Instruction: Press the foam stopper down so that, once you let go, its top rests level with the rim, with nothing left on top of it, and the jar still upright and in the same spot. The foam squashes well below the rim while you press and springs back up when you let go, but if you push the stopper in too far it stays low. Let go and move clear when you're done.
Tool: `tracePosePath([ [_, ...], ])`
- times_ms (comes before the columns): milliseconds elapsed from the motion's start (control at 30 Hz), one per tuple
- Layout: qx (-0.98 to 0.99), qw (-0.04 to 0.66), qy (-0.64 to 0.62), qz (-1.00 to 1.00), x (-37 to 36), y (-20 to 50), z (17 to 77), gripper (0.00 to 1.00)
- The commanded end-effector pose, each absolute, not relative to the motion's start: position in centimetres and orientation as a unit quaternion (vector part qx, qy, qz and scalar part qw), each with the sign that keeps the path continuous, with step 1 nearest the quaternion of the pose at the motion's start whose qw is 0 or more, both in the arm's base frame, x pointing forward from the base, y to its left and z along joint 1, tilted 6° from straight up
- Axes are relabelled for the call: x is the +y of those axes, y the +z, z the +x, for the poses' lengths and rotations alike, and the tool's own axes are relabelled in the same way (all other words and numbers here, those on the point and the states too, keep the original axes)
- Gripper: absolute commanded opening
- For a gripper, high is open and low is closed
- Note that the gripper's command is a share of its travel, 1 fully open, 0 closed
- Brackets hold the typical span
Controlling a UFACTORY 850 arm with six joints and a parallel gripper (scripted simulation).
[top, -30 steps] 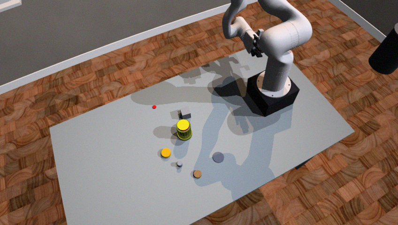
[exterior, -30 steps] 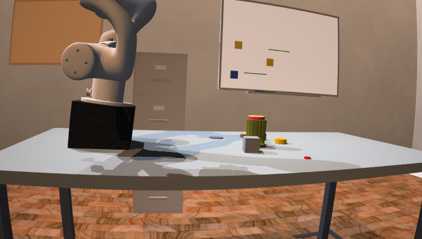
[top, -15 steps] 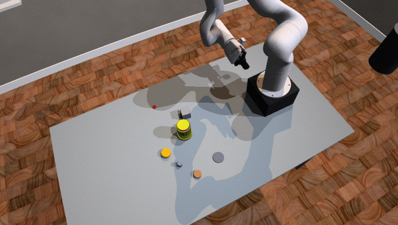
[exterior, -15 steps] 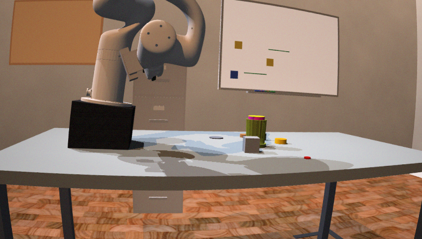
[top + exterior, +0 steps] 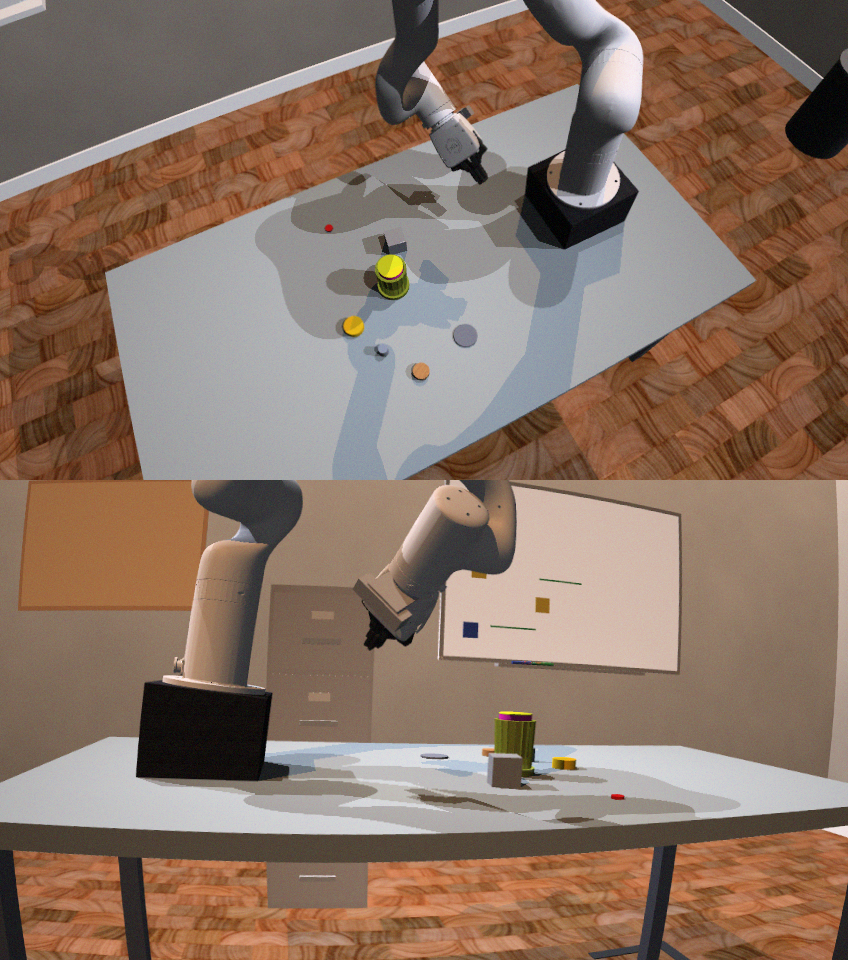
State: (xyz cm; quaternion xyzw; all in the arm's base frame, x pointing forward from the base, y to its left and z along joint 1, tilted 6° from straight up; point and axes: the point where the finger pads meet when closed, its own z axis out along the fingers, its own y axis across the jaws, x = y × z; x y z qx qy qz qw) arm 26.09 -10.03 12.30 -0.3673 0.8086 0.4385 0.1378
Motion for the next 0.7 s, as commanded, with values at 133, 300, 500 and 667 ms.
tracePosePath([
  [133,0.817,0.101,0.259,-0.506,-8.5,10.3,37.4,0.0],
  [300,0.81,0.087,0.206,-0.541,-8.1,9.6,40.8,0.0],
  [500,0.781,0.06,0.079,-0.617,-7.1,8.5,48.3,0.0],
  [667,0.773,0.053,0.055,-0.63,-7.0,8.3,49.5,0.0],
])
